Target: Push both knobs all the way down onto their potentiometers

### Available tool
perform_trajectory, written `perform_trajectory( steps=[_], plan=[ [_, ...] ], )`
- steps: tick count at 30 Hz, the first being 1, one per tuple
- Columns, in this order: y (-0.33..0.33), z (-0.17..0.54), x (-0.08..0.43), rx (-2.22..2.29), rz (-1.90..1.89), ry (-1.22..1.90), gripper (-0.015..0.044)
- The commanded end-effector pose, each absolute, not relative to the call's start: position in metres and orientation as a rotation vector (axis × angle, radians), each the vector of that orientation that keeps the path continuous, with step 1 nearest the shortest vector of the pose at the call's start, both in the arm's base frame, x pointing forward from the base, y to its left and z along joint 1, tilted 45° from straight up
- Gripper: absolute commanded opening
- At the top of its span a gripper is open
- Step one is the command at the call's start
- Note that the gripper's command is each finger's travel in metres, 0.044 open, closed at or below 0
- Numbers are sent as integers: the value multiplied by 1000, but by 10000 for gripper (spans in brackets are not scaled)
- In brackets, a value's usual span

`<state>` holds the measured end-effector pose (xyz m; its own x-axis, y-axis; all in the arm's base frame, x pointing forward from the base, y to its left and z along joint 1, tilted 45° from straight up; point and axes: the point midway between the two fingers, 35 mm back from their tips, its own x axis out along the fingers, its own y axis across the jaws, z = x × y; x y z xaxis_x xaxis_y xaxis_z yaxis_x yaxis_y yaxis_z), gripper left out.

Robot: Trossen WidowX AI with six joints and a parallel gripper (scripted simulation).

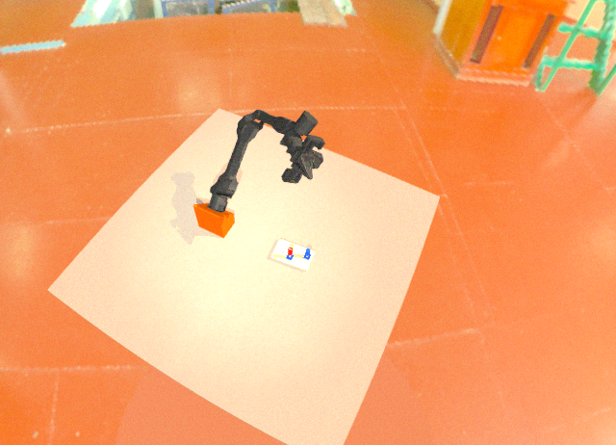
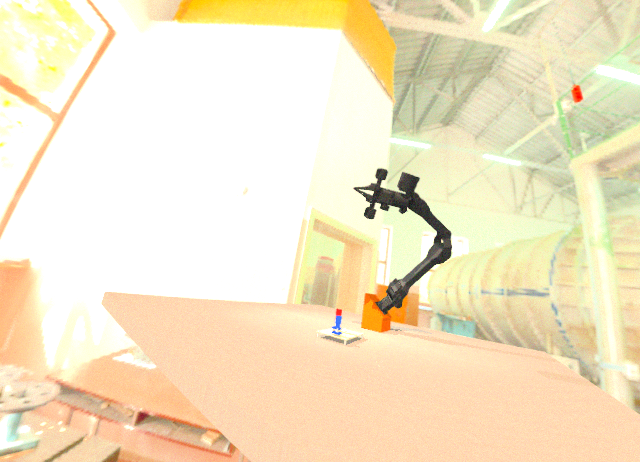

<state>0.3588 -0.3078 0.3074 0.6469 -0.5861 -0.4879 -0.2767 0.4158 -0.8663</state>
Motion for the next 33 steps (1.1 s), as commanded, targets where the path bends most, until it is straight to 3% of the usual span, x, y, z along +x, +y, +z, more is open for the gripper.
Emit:
perform_trajectory(
  steps=[1, 33],
  plan=[
    [-295, 270, 373, -1075, -90, 912, 0],
    [-162, 79, 378, -267, 668, 1102, 0]
  ],
)
